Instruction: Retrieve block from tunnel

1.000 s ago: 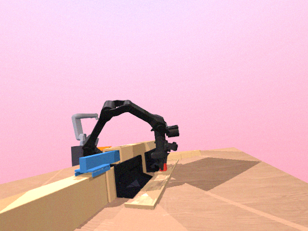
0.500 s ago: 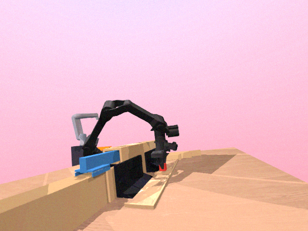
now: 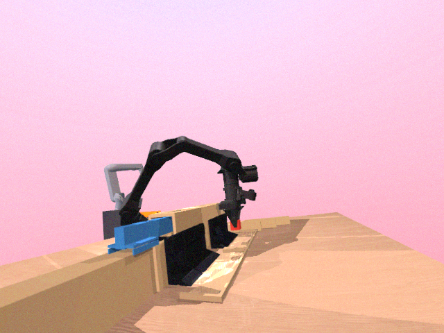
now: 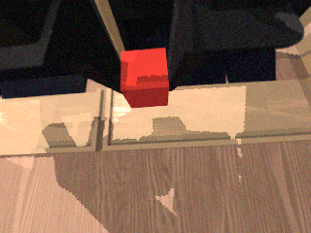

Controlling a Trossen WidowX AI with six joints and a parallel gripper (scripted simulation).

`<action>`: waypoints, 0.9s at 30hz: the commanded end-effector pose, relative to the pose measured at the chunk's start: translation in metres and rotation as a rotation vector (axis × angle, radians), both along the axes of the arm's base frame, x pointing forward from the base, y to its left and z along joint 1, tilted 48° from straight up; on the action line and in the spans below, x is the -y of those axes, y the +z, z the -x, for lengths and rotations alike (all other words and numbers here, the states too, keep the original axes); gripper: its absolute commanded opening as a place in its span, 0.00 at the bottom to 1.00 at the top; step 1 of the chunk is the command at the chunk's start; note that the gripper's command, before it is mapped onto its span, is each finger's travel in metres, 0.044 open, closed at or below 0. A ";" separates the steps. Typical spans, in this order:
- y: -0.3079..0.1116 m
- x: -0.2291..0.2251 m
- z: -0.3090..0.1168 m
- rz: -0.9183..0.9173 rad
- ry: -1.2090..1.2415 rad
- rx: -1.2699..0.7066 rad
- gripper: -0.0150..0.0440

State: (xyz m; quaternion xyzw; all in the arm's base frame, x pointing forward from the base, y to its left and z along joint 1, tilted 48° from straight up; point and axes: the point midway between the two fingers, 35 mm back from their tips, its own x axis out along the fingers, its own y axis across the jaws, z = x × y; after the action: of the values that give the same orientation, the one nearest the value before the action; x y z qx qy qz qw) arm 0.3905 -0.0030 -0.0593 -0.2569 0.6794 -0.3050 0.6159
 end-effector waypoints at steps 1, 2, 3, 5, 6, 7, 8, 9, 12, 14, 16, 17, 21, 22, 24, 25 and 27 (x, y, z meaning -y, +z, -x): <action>0.016 -0.019 -0.005 -0.005 0.001 0.010 0.25; 0.019 -0.023 -0.005 -0.005 0.001 0.009 0.25; 0.022 -0.026 -0.006 -0.005 0.001 0.009 0.25; 0.029 -0.033 -0.006 -0.005 0.001 0.008 0.25; 0.032 -0.036 -0.006 -0.005 0.001 0.008 0.25; 0.035 -0.040 -0.006 -0.005 0.001 0.008 0.25; 0.039 -0.043 -0.006 -0.004 0.001 0.007 0.25; 0.042 -0.047 -0.006 -0.004 0.001 0.007 0.25; 0.052 -0.057 -0.005 -0.002 0.001 0.006 0.25; 0.059 -0.063 -0.004 -0.001 0.001 0.005 0.25; 0.066 -0.070 -0.003 0.000 0.000 0.004 0.25; 0.070 -0.073 -0.002 0.001 0.000 0.004 0.25; 0.075 -0.078 -0.001 0.003 0.000 0.003 0.25; 0.075 -0.078 -0.001 0.003 0.000 0.003 0.25; 0.069 -0.072 -0.002 -0.001 0.024 0.012 0.25; 0.069 -0.071 -0.004 -0.008 0.048 0.031 0.25; 0.071 -0.070 -0.006 -0.021 0.104 0.079 0.25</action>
State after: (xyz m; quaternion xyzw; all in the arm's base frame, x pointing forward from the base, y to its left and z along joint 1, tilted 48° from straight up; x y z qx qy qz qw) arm 0.3949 0.0695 0.0079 -0.2615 0.6668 -0.2949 0.6324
